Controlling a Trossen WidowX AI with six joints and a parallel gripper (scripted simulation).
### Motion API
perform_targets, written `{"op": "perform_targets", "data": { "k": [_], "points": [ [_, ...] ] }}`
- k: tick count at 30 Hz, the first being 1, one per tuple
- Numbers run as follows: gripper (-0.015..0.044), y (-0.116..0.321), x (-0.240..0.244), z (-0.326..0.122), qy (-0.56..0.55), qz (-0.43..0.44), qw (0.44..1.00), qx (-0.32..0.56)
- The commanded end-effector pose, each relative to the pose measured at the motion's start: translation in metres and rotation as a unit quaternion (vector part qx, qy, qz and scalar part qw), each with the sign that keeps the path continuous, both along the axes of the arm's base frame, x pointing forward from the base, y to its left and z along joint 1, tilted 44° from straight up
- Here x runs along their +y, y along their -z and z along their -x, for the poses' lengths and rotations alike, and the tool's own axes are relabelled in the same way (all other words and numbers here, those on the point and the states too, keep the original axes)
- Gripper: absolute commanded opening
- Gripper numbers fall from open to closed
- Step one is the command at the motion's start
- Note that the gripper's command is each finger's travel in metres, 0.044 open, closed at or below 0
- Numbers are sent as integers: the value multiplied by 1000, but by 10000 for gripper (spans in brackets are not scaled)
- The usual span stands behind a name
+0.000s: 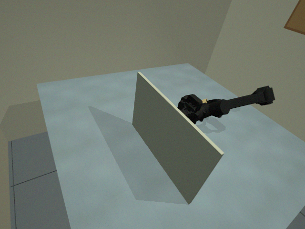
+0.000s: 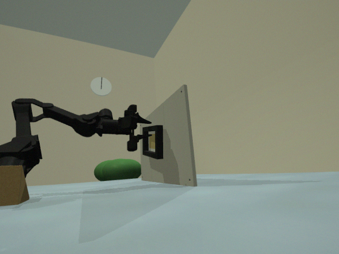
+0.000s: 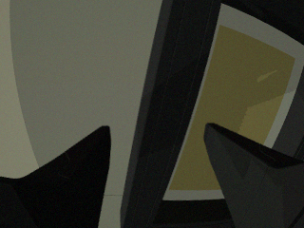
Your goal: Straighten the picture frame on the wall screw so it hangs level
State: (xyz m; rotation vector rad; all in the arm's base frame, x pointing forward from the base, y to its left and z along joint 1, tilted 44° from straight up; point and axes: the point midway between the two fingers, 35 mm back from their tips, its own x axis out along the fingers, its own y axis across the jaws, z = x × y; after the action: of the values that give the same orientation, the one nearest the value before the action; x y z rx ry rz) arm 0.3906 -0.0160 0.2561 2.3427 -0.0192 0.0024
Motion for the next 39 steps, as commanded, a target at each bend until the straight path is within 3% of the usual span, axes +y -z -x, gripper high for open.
{"op": "perform_targets", "data": {
  "k": [1, 11, 17, 27, 39],
  "points": [
    [260, -2, 0, 12, 0, -18, 1000, 0],
    [260, 3, 2, 94, 3, -143, 990, -3],
    [260, -3, -3, 99, 4, -143, 990, -8],
    [260, -15, -28, 179, 3, -190, 982, 0],
    [260, -15, -27, 184, 3, -194, 981, 1]
  ]
}}
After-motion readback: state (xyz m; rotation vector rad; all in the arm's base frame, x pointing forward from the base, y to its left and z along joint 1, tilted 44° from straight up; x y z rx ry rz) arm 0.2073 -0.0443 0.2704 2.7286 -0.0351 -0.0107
